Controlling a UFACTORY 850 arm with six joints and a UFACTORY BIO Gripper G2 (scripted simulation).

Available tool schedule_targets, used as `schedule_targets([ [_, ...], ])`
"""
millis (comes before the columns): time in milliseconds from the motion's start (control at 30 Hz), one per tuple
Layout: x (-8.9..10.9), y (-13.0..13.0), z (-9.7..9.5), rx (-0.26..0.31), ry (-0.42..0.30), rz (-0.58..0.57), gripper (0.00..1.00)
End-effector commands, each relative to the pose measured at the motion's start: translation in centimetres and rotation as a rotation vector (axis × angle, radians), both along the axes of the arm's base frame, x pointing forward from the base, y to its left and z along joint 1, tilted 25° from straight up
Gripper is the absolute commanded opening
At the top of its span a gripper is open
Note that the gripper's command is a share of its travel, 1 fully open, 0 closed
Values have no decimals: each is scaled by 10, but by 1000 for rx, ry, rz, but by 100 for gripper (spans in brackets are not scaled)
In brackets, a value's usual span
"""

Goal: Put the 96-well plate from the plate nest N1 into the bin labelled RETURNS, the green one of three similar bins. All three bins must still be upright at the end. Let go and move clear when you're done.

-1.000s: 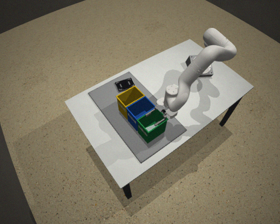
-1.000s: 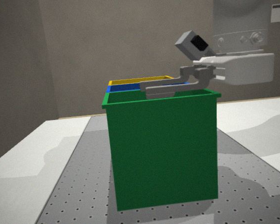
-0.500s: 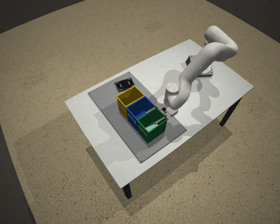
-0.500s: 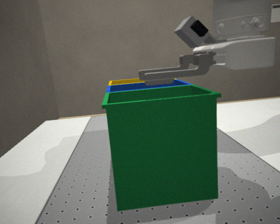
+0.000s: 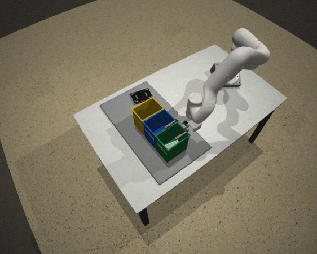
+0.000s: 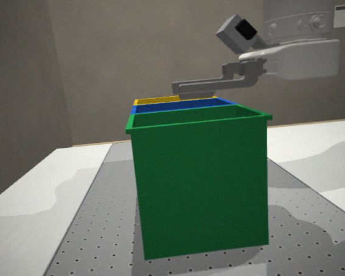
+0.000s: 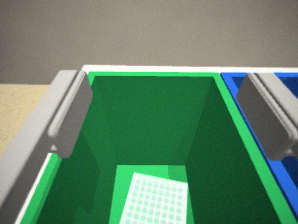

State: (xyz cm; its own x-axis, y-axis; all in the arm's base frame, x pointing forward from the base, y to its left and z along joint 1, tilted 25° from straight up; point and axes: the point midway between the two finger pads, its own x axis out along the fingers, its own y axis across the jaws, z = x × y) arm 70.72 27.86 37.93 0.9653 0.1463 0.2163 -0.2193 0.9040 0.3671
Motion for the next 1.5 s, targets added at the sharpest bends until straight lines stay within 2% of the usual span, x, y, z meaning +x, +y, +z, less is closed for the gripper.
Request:
schedule_targets([
  [0,-5,-19,-2,2,1,-8,18],
  [333,-19,-67,-12,2,1,-8,18],
  [400,-19,-67,-12,2,1,-8,18],
  [900,-40,-137,-25,1,1,-8,18],
  [967,-40,-137,-25,1,1,-8,18],
  [1467,-61,-208,-39,1,1,-8,18],
])
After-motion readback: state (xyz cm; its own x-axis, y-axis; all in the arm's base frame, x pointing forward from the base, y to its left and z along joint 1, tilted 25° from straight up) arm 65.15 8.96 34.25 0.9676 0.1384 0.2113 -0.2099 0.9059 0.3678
